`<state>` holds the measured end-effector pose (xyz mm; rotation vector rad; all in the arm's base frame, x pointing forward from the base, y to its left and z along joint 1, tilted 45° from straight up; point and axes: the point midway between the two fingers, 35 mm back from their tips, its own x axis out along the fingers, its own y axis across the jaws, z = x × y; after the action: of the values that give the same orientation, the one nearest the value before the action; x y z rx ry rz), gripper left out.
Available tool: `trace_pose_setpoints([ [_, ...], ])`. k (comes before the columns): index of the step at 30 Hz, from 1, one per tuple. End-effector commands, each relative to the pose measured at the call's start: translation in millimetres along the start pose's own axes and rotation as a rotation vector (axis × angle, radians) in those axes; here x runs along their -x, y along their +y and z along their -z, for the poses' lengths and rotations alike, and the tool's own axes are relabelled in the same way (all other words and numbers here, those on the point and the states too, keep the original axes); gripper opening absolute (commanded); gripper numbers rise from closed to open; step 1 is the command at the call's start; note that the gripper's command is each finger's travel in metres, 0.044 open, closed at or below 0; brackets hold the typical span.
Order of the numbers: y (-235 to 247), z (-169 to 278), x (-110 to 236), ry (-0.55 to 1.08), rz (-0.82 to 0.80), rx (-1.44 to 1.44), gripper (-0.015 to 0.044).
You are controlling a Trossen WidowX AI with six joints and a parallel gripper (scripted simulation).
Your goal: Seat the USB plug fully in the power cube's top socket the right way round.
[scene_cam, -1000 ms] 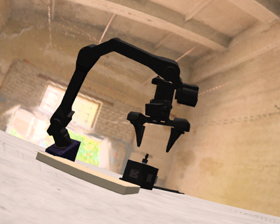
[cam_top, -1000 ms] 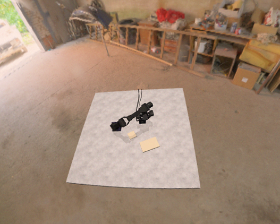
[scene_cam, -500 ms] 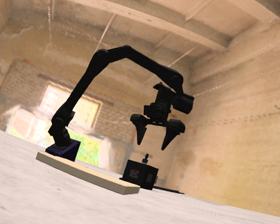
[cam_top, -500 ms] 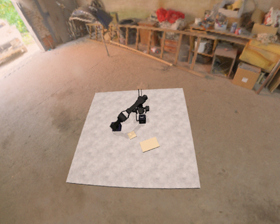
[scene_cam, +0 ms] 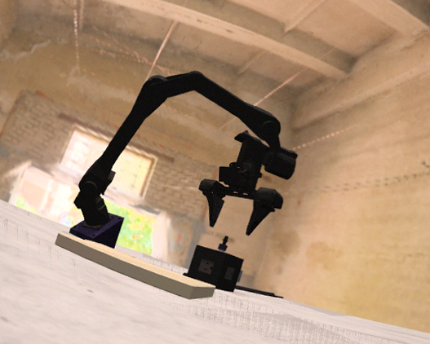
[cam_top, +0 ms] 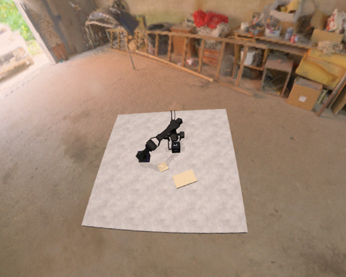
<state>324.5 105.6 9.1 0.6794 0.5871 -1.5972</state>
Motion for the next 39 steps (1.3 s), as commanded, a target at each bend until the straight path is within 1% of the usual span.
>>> trace_pose_setpoints([
  [1, -0.1, -0.1, -4.9, -0.001, 0.0, 0.004, 0.044],
  [20, 0.0, -0.2, -19.8, -0.002, 0.0, 0.004, 0.044],
  [36, -0.4, 0.3, -18.1, 0.002, 0.004, -0.001, 0.002],
  [37, -0.4, 0.3, -18.1, 0.002, 0.004, -0.001, 0.0],
  [39, -0.4, 0.3, -18.1, 0.002, 0.004, -0.001, 0.0],
])
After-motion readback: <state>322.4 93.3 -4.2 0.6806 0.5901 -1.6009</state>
